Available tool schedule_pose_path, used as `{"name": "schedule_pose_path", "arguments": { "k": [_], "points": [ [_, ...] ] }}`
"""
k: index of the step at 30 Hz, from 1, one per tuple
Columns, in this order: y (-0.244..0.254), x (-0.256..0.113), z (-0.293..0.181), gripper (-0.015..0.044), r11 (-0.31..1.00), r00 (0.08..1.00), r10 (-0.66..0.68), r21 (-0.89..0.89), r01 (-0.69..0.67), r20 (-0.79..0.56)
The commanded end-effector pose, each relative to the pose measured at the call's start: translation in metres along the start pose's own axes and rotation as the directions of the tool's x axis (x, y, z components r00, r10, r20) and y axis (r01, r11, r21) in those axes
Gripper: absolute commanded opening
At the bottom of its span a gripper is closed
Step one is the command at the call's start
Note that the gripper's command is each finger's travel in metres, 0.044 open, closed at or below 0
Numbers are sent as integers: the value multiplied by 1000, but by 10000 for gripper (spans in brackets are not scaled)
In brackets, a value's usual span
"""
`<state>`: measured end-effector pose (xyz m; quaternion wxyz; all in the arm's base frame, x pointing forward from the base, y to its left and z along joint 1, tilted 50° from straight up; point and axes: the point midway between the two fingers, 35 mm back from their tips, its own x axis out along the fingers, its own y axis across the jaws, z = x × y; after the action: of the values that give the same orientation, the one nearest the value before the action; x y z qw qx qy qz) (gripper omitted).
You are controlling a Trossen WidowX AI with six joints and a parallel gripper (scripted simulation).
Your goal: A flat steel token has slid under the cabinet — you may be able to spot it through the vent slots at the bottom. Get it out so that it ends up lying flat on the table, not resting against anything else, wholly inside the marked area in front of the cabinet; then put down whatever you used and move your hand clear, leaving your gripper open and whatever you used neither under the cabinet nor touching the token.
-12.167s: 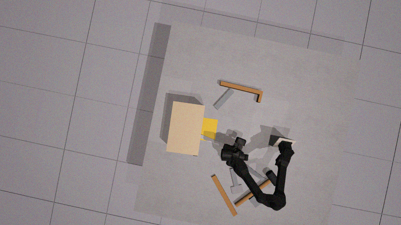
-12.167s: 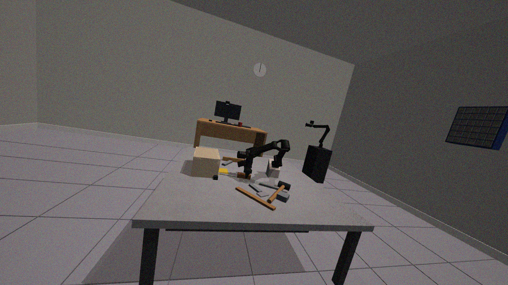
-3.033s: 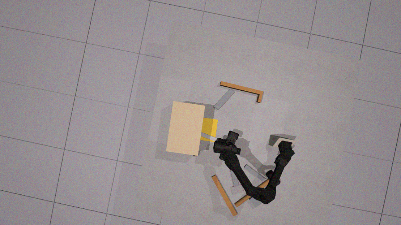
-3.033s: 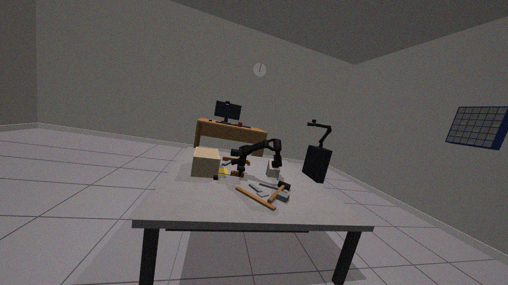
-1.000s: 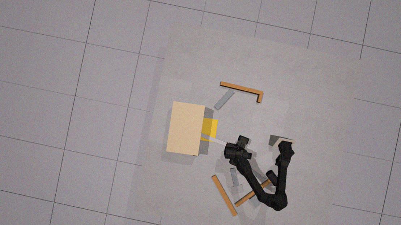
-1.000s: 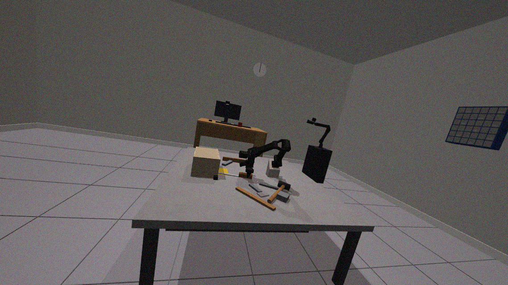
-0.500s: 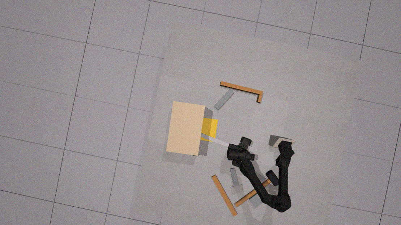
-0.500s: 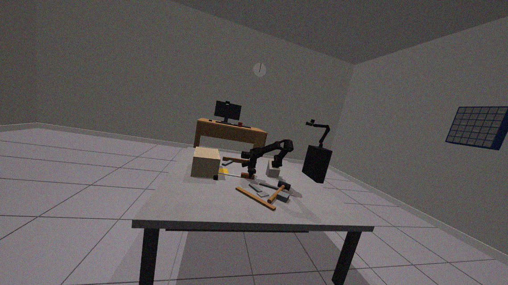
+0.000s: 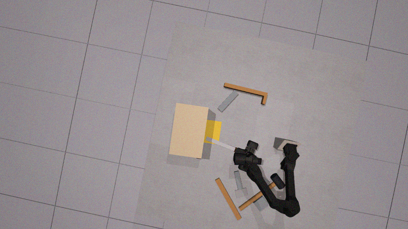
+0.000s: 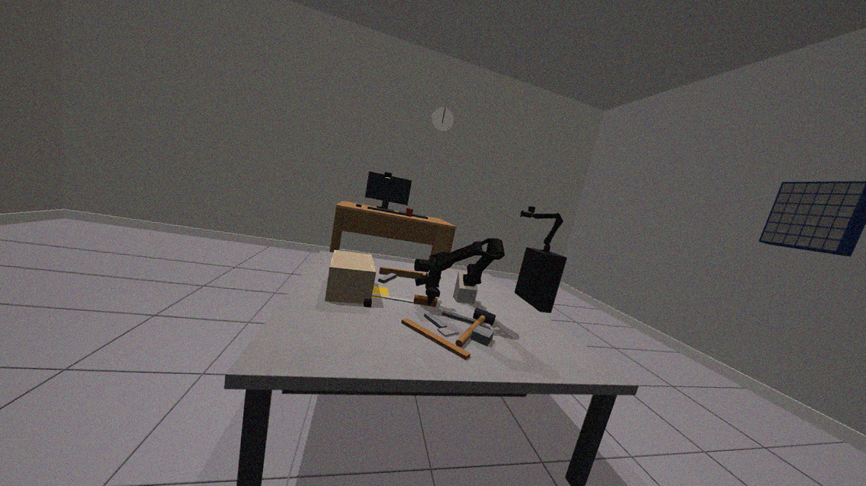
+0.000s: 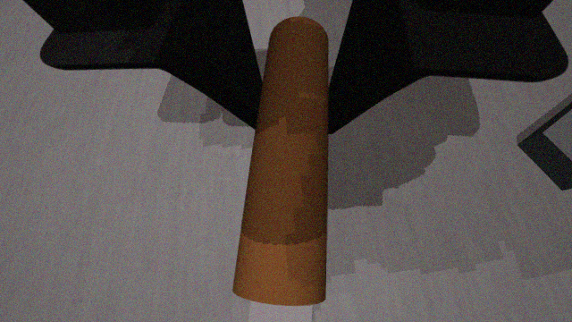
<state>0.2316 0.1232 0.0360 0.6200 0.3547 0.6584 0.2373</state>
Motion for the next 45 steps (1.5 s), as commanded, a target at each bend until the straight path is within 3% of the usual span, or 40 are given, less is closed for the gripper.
{"name": "schedule_pose_path", "arguments": {
  "k": [1,18,25,30,33,45],
  "points": [
    [0,0,-2,0,1000,1000,-1,3,1,-2],
    [7,-3,-6,0,1000,1000,-1,11,1,-4],
    [4,-2,-5,184,1000,1000,-3,12,3,-6],
    [5,-2,-5,200,1000,1000,-3,12,3,-6],
    [5,-2,-5,270,1000,1000,-3,12,3,-6],
    [5,-1,-6,270,1000,1000,-1,12,1,-5]
  ]
}}
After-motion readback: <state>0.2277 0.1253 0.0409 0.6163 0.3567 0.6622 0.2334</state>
